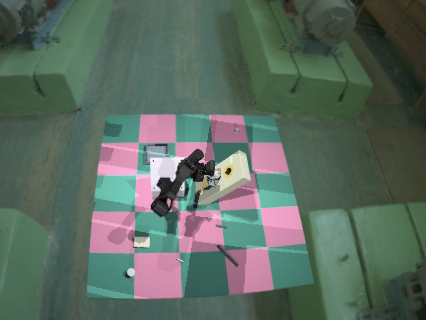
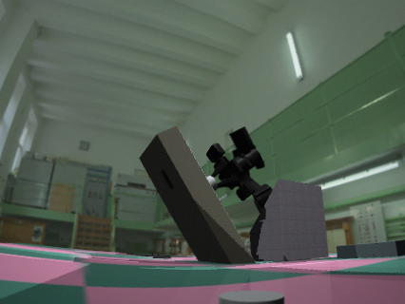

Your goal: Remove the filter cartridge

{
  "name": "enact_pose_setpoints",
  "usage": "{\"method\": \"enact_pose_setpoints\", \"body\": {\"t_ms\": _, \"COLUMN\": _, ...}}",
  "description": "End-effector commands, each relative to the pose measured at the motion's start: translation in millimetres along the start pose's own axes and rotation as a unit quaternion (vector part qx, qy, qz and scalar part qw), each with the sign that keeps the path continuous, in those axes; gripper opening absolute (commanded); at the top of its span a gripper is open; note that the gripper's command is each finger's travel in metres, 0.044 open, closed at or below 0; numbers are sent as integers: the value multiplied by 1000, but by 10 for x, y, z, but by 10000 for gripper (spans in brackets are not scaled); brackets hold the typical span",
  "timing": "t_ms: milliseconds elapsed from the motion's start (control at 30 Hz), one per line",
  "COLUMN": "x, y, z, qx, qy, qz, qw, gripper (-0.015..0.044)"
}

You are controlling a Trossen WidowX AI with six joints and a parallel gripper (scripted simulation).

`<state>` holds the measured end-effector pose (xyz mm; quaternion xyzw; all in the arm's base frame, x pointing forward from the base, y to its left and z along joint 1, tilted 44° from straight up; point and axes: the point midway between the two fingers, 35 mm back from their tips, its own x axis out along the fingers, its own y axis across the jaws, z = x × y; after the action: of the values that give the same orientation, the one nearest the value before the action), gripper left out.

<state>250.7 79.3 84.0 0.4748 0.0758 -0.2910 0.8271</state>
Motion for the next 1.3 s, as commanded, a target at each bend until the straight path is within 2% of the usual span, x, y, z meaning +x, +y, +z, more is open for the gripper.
{"method": "enact_pose_setpoints", "body": {"t_ms": 0, "x": 0, "y": 0, "z": 0, "qx": 0, "qy": 0, "qz": 0, "qw": 1000, "gripper": 26}}
{"method": "enact_pose_setpoints", "body": {"t_ms": 100, "x": 0, "y": 0, "z": 0, "qx": 0, "qy": 0, "qz": 0, "qw": 1000, "gripper": 105}}
{"method": "enact_pose_setpoints", "body": {"t_ms": 500, "x": 0, "y": -43, "z": 16, "qx": 4, "qy": 3, "qz": 2, "qw": 1000, "gripper": 107}}
{"method": "enact_pose_setpoints", "body": {"t_ms": 733, "x": -83, "y": 617, "z": -140, "qx": 5, "qy": 3, "qz": 3, "qw": 1000, "gripper": 107}}
{"method": "enact_pose_setpoints", "body": {"t_ms": 867, "x": -94, "y": 685, "z": -154, "qx": 5, "qy": 3, "qz": 3, "qw": 1000, "gripper": 107}}
{"method": "enact_pose_setpoints", "body": {"t_ms": 1233, "x": -554, "y": 1296, "z": -286, "qx": 11, "qy": 6, "qz": 5, "qw": 1000, "gripper": 396}}
{"method": "enact_pose_setpoints", "body": {"t_ms": 1267, "x": -547, "y": 1283, "z": -285, "qx": 1, "qy": 6, "qz": 3, "qw": 1000, "gripper": 370}}
